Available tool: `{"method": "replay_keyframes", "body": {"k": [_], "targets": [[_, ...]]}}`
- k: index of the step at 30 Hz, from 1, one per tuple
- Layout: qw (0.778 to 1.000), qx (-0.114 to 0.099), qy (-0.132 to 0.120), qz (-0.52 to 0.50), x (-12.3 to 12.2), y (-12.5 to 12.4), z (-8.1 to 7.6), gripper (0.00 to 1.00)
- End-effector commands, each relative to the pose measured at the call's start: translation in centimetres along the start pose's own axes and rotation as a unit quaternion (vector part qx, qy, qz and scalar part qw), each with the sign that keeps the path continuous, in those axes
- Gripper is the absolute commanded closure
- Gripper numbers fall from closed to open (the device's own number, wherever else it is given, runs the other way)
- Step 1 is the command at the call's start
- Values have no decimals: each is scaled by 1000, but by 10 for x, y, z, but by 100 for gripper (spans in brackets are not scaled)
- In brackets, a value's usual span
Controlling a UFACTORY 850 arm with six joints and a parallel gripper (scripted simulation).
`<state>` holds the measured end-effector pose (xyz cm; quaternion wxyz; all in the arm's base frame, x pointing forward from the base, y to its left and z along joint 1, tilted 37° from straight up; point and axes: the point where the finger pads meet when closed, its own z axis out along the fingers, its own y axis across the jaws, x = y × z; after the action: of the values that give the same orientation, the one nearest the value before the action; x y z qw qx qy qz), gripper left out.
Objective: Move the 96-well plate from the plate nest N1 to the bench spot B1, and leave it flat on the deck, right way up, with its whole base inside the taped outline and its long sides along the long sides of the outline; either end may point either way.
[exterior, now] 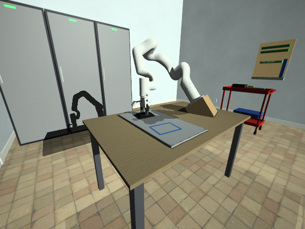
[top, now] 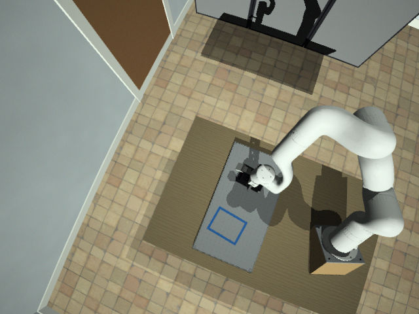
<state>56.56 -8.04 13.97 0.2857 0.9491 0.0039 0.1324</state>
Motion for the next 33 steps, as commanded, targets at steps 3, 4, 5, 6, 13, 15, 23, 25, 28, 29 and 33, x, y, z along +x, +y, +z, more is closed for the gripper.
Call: {"method": "replay_keyframes", "body": {"k": [3, 4, 5, 6, 13, 15, 23, 25, 28, 29, 33], "targets": [[1000, 0, 1, 0, 1, 0, 0, 0], [1000, 0, 1, 0, 1, 0, 0, 0], [1000, 0, 1, 0, 1, 0, 0, 0], [1000, 0, 1, 0, 1, 0, 0, 0], [1000, 0, 1, 0, 1, 0, 0, 0], [1000, 0, 1, 0, 1, 0, -1, 100], [1000, 0, 1, 0, 1, 0, -1, 100], [1000, 0, 1, 0, 1, 0, -1, 100], [1000, 0, 1, 0, 1, 0, -1, 100], [1000, 0, 1, 0, 1, 0, -1, 100], [1000, 0, 1, 0, 1, 0, -1, 100]]}}
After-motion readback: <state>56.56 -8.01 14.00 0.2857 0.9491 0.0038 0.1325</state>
